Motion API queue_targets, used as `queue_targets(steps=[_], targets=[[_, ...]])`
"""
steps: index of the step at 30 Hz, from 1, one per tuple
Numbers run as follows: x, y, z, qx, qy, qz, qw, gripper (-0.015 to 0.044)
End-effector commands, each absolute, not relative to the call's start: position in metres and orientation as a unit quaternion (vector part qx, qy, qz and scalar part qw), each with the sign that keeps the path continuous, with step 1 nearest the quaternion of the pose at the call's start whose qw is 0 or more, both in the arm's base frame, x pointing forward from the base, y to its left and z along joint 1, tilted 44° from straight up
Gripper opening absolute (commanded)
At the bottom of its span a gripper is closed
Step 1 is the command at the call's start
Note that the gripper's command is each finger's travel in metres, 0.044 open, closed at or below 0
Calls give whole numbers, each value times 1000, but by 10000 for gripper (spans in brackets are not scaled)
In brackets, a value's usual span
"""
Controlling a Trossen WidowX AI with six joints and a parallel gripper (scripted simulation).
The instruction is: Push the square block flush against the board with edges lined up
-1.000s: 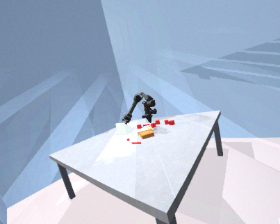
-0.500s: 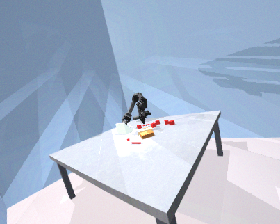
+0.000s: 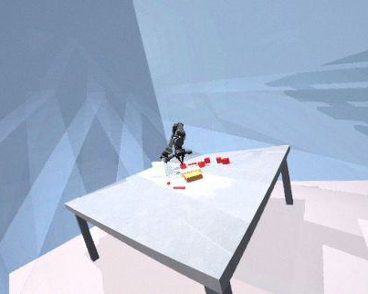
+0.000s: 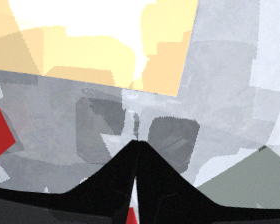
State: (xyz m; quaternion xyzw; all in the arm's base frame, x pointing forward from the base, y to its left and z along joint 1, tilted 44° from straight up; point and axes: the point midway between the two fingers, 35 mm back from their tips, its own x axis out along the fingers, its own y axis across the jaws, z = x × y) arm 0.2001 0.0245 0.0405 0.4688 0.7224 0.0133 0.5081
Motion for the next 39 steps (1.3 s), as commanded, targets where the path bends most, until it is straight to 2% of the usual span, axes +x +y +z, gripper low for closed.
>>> queue_targets(steps=[1,9,39], targets=[[197,23,40,479,719,-2,503,0],[194,62,1,480,719,0,502,0],[215,49,-9,479,719,-1,503,0]])
